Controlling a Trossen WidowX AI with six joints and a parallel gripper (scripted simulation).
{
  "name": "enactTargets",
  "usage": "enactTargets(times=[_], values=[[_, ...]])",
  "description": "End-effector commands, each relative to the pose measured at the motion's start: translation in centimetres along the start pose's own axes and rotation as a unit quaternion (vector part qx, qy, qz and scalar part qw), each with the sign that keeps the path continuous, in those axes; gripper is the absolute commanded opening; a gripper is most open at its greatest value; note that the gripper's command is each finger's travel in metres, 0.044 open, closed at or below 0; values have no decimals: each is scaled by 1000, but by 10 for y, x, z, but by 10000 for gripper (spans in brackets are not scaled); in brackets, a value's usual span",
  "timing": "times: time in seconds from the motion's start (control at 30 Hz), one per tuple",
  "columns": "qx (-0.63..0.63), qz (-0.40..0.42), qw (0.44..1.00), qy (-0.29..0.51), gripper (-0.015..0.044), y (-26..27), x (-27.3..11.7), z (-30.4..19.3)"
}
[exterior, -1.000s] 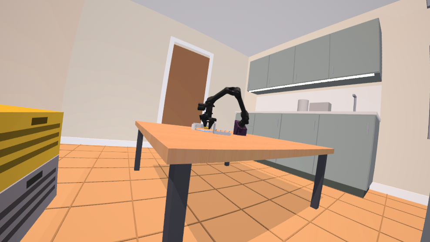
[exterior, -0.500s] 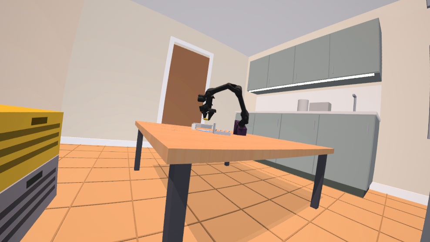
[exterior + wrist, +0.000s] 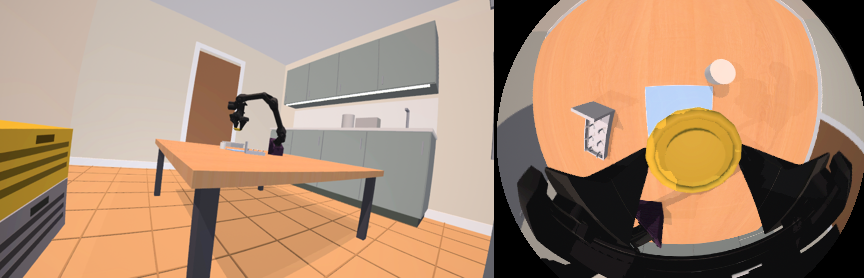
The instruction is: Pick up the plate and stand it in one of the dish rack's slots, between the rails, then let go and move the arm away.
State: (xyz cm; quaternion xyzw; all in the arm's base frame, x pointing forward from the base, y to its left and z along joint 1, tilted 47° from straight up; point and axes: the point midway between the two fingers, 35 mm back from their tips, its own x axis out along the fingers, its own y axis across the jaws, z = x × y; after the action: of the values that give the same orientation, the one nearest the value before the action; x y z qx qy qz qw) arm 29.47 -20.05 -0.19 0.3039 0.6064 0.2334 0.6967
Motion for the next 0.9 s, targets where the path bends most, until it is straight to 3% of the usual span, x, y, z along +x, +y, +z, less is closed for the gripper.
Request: enactTargets(times=[0.0,0.23,0.87], values=[[-1,1,1000,1,0,-1,-14,-1],[10,1,1000,1,0,4,-23,0],[328,-13,944,-19,0,106,-43,-10]])
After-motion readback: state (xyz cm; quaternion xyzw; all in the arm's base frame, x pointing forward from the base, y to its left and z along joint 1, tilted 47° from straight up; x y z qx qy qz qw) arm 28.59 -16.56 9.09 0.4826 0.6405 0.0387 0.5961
